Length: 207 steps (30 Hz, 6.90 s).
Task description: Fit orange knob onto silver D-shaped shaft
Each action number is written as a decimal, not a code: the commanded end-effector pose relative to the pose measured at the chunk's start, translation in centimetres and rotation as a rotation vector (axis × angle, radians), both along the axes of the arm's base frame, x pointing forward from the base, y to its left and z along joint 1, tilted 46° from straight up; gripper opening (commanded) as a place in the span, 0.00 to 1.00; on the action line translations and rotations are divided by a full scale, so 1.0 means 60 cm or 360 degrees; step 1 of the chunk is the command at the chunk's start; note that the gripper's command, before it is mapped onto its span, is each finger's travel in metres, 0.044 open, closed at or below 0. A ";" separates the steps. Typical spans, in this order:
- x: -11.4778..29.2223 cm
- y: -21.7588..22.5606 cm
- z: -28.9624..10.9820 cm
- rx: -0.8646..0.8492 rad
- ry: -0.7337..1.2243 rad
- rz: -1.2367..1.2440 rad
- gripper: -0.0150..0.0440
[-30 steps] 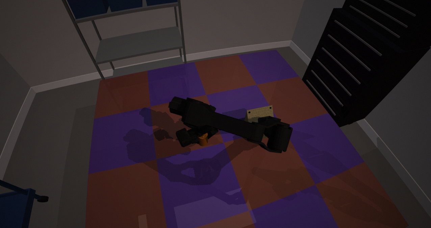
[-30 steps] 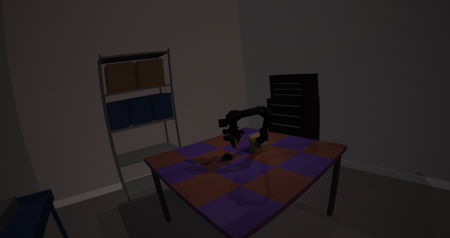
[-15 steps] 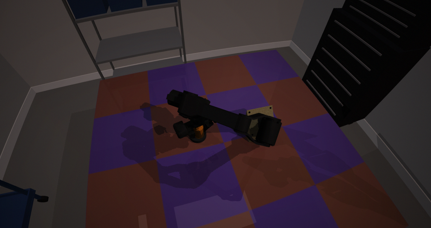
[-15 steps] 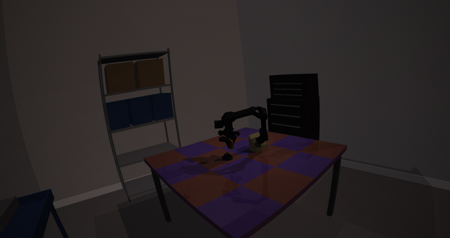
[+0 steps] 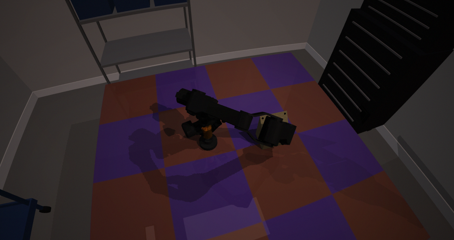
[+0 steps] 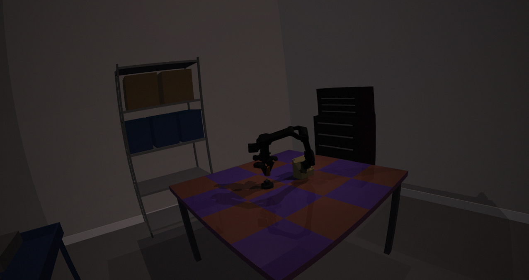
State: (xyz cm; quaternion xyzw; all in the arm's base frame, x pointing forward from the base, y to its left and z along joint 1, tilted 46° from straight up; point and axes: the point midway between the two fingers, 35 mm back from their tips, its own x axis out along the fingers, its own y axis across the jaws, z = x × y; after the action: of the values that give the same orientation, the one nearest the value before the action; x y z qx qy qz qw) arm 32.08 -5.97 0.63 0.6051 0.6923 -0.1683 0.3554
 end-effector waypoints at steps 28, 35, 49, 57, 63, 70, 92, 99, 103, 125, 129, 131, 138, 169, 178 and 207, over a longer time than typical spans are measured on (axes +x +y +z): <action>0.001 0.017 -0.046 -0.0008 -0.0007 0.0004 0.25; 0.000 0.017 -0.047 -0.0008 -0.0007 0.0004 0.25; 0.000 0.019 -0.050 -0.0008 -0.0007 0.0004 0.25; -0.001 0.019 -0.049 -0.0008 -0.0007 0.0004 0.25; 0.001 0.016 -0.043 -0.0008 -0.0017 0.0014 0.25; 0.001 0.016 -0.047 -0.0003 -0.0246 0.0236 0.25; 0.002 0.016 -0.045 -0.0003 -0.0246 0.0236 0.25; 0.003 0.015 -0.044 -0.0001 -0.0389 0.0375 0.25; 0.001 0.016 -0.047 0.0002 -0.0485 0.0469 0.25; 0.002 0.015 -0.045 0.0001 -0.0485 0.0469 0.25; 0.002 0.015 -0.045 0.0003 -0.0584 0.0566 0.25; 0.002 0.015 -0.045 0.0005 -0.0677 0.0656 0.25; 0.000 0.018 -0.049 0.0007 -0.0724 0.0702 0.25; 0.000 0.018 -0.048 0.0012 -0.0962 0.0934 0.25; 0.001 0.019 -0.050 0.0012 -0.0962 0.0934 0.25; 0.001 0.020 -0.051 0.0017 -0.1201 0.1167 0.25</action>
State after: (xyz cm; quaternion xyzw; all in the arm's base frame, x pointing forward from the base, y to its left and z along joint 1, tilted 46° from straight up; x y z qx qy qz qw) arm 32.05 -4.82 -2.34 0.3447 0.6859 0.1968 0.6100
